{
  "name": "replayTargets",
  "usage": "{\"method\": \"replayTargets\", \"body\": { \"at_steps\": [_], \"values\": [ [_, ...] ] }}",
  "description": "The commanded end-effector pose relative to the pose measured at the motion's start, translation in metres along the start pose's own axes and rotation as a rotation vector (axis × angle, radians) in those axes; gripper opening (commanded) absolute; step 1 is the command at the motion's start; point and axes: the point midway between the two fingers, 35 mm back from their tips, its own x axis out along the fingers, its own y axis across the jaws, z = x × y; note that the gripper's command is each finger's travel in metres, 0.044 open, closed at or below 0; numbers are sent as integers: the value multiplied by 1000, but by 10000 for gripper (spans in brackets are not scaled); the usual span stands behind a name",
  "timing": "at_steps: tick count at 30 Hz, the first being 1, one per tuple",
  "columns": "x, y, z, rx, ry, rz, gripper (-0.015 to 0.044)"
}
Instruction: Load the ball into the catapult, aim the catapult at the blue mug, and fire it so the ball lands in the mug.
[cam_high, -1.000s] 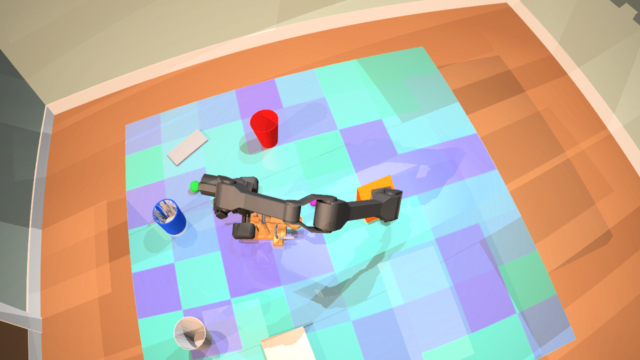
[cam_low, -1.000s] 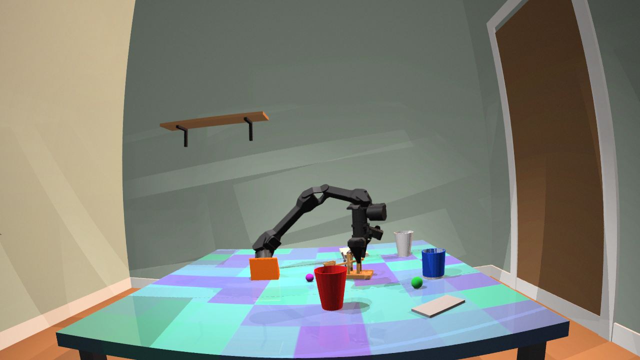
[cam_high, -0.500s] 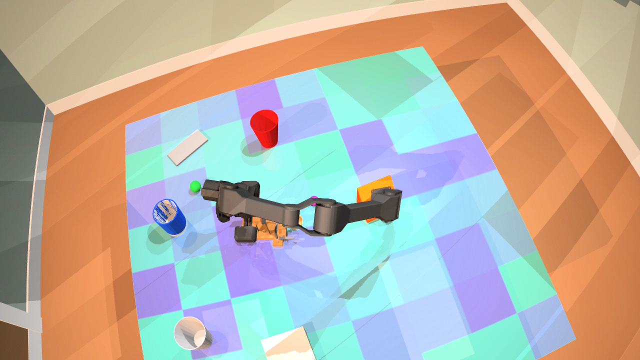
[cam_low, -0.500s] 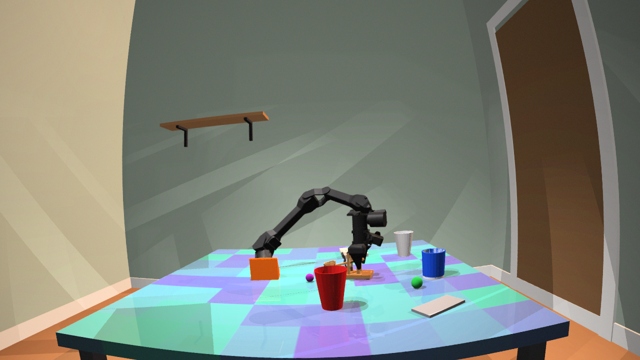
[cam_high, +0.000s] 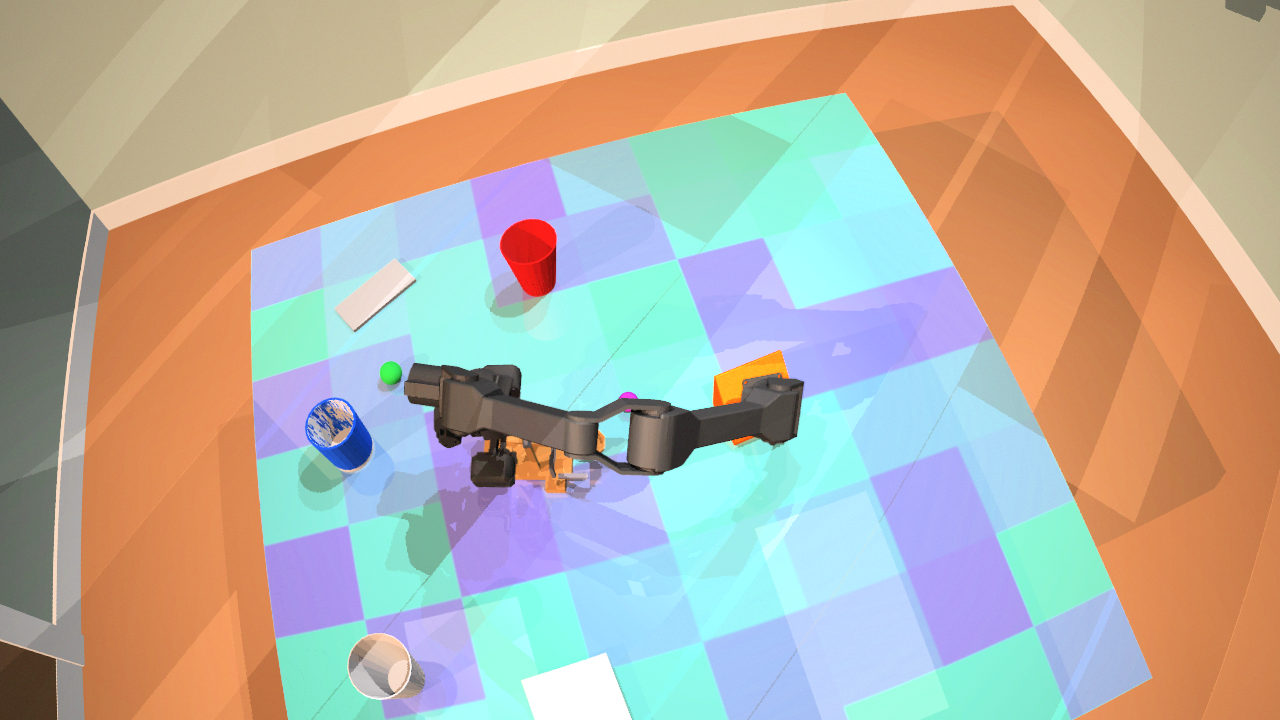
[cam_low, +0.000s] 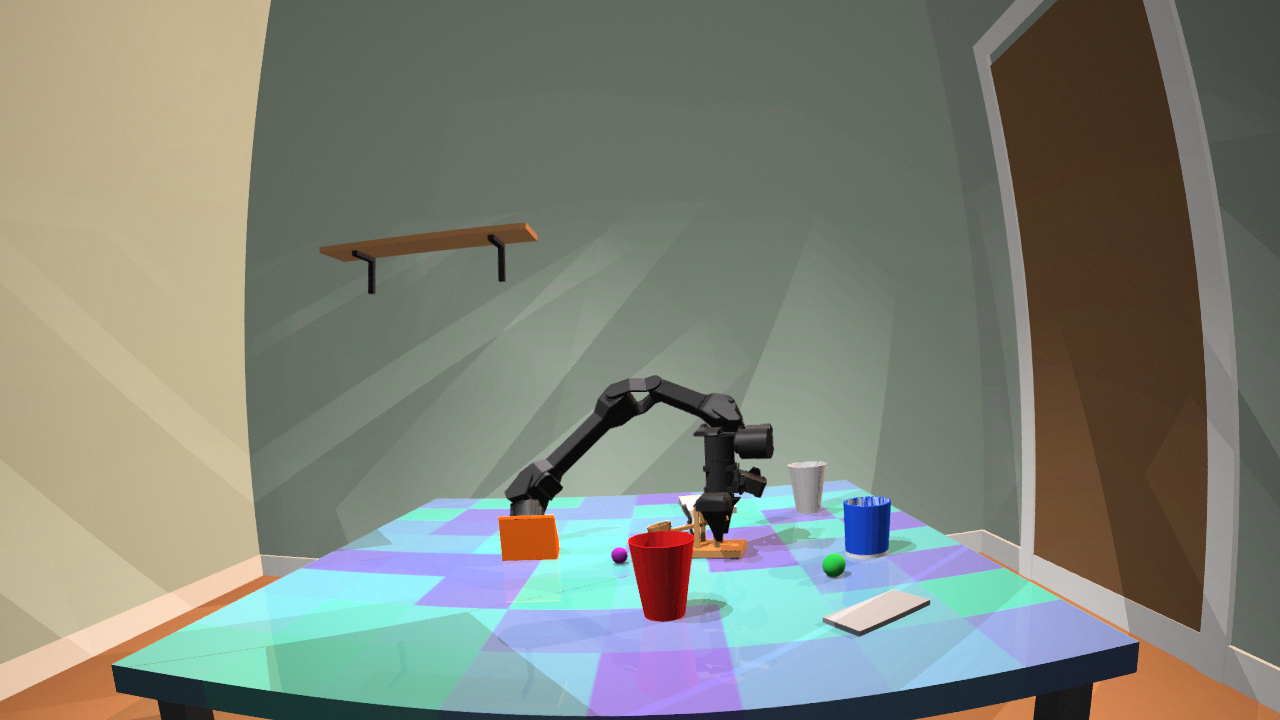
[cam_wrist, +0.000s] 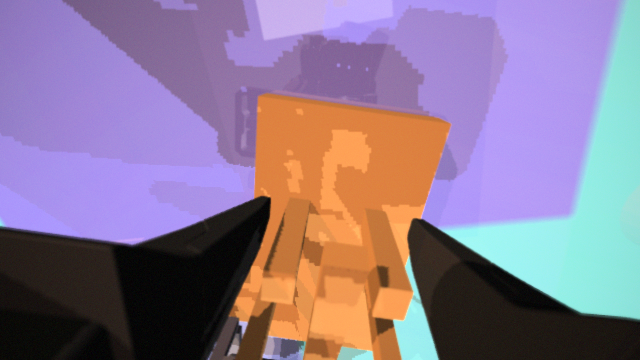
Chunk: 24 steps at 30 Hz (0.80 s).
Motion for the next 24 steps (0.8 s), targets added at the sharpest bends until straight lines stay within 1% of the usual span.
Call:
{"method": "replayTargets", "body": {
  "at_steps": [1,3,8,9,11,12,14,15,24],
  "values": [
    [0,0,0,-1,1,0,177],
    [0,0,0,-1,1,0,125],
    [0,0,0,-1,1,0,92],
    [-2,0,0,-1,1,0,65],
    [-18,0,1,0,0,-1,13],
    [-32,0,1,0,0,-1,0],
    [-48,0,0,0,0,-1,0],
    [-50,0,0,0,0,-1,0],
    [-43,-1,1,5,-1,1,0]
  ]
}}
